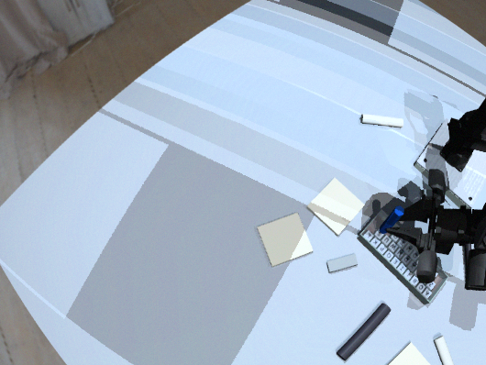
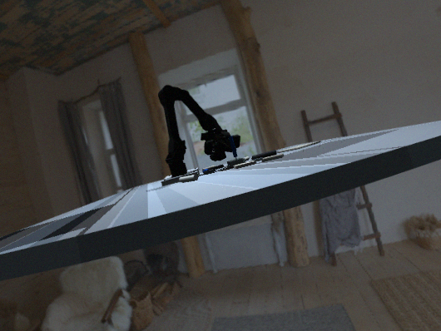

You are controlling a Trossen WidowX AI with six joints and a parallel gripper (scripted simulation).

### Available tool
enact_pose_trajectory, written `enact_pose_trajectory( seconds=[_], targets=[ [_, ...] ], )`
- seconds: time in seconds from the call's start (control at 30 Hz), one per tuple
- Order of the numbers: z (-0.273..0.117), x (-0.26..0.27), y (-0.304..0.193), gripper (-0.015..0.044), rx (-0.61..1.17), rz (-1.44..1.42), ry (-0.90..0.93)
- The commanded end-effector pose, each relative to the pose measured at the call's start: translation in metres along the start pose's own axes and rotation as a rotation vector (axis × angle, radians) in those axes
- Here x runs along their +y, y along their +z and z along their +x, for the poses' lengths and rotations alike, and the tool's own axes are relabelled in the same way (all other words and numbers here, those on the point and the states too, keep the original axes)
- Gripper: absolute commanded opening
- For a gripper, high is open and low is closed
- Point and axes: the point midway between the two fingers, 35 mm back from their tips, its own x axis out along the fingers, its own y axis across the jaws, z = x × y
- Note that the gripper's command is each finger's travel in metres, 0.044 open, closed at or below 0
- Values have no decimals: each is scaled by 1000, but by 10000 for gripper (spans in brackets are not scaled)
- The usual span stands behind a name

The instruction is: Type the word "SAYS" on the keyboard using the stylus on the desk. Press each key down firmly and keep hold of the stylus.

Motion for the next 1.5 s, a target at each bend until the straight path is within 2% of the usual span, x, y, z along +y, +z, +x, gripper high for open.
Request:
enact_pose_trajectory(
  seconds=[0.0,0.43,1.2,1.47],
  targets=[
    [0,1,0,81,3,-7,1],
    [-18,1,-32,81,3,-7,1],
    [-18,2,-30,84,2,-18,1],
    [-48,-29,-18,31,-5,-96,-144]
  ],
)
